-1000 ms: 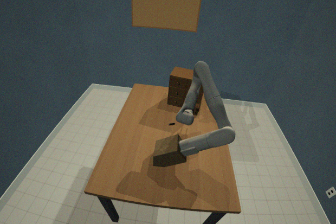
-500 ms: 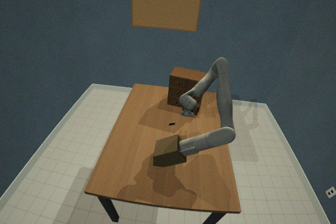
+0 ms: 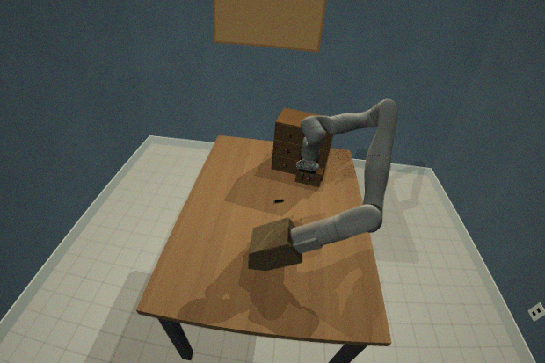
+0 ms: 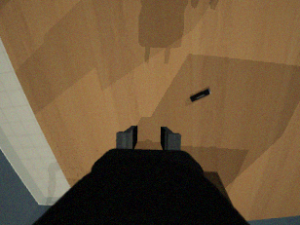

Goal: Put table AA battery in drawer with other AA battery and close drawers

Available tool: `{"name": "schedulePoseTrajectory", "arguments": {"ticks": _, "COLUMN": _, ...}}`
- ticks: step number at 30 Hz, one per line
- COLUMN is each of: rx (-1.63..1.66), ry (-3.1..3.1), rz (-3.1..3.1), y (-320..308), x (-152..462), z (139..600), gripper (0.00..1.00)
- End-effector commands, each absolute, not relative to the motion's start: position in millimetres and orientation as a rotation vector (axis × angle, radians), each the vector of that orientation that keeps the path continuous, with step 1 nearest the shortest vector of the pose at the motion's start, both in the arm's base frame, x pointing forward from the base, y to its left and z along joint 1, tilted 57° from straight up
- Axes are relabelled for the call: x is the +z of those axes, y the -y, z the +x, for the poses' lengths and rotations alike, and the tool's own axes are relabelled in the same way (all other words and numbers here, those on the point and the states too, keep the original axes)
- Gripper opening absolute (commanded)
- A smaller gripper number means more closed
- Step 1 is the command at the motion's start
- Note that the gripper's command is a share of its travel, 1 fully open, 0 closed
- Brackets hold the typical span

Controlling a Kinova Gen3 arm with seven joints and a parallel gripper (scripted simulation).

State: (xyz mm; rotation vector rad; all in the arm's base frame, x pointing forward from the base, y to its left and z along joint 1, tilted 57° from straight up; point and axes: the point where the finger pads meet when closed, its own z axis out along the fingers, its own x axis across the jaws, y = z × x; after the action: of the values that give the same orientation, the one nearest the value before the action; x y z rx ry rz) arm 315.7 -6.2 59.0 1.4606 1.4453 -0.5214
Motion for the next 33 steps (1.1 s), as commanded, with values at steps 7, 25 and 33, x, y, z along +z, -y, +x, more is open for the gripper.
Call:
{"name": "schedulePoseTrajectory", "arguments": {"ticks": 7, "rx": -0.683, "ry": -1.387, "rz": 1.689, "y": -12.8, "x": 71.1, "z": 312.0, "gripper": 0.67}}
{"name": "schedulePoseTrajectory", "arguments": {"ticks": 25, "rx": -0.824, "ry": -1.361, "rz": 1.824, "y": -26.8, "x": 77.3, "z": 303.5, "gripper": 0.67}}
{"name": "schedulePoseTrajectory", "arguments": {"ticks": 33, "rx": -0.824, "ry": -1.361, "rz": 1.824, "y": -26.8, "x": 77.3, "z": 303.5, "gripper": 0.67}}
